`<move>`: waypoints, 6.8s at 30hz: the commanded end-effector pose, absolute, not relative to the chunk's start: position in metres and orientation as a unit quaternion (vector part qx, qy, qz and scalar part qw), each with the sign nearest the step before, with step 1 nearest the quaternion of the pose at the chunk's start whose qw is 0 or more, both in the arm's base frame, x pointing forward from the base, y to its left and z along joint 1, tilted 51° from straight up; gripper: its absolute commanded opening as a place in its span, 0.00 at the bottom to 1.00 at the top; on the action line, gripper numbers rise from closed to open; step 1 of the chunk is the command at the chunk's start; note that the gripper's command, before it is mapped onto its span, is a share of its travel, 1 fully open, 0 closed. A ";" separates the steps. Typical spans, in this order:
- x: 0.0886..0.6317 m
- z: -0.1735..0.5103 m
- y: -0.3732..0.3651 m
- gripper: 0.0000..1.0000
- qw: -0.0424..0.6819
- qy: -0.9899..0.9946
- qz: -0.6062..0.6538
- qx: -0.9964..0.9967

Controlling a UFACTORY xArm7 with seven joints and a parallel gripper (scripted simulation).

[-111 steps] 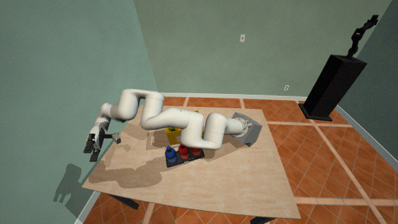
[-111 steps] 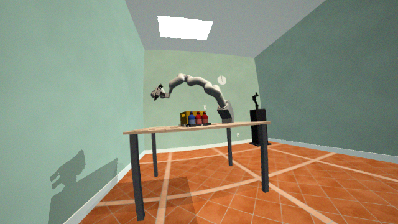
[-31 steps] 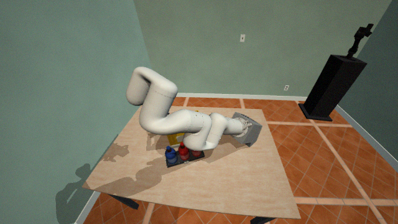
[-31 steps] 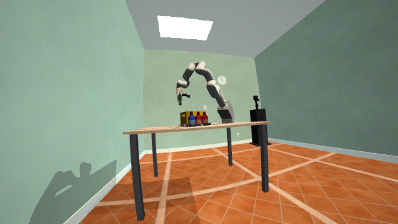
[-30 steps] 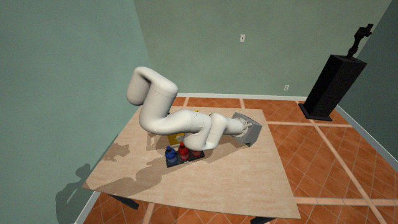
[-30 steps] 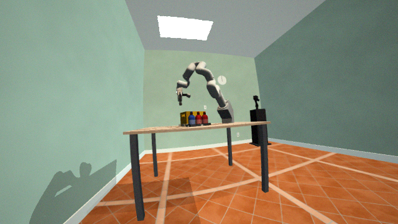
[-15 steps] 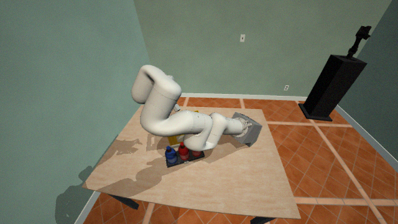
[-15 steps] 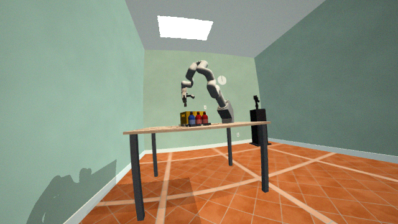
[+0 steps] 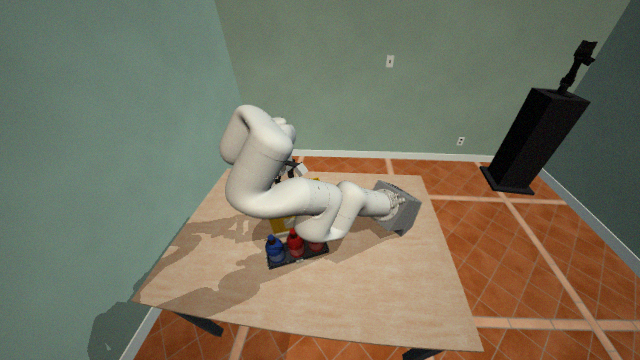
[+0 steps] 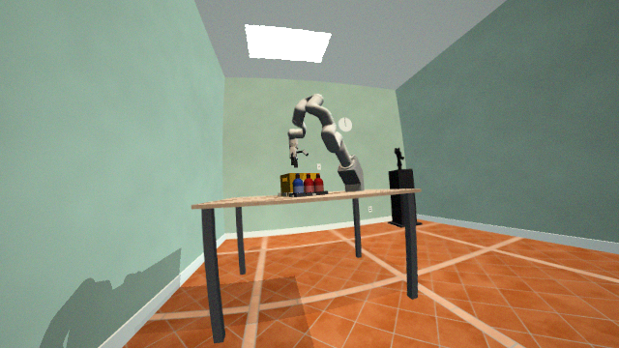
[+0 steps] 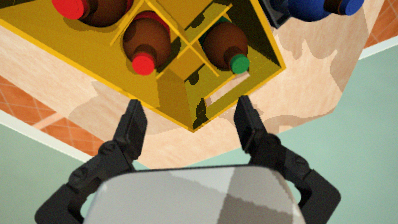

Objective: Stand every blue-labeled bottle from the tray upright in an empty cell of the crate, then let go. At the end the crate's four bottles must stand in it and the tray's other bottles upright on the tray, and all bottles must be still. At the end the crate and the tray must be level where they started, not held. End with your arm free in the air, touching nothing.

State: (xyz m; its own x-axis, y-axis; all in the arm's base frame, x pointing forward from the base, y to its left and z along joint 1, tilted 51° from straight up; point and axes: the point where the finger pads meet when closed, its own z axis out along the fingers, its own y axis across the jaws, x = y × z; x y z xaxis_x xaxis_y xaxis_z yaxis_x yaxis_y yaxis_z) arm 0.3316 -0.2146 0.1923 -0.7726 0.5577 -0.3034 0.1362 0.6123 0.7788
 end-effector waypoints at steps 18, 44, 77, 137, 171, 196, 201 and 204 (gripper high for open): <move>0.322 0.155 -0.236 0.00 0.259 0.865 0.348 0.251; 0.322 0.155 -0.236 0.00 0.259 0.865 0.348 0.251; 0.326 0.324 -0.017 0.65 0.270 0.873 0.340 0.222; 0.343 0.307 -0.004 0.65 0.270 0.873 0.340 0.222; 0.355 0.295 0.005 0.65 0.270 0.873 0.340 0.222; 0.356 0.296 0.005 0.65 0.270 0.873 0.340 0.222; 0.356 0.296 0.005 0.65 0.270 0.873 0.340 0.222; 0.356 0.296 0.005 0.65 0.270 0.873 0.340 0.222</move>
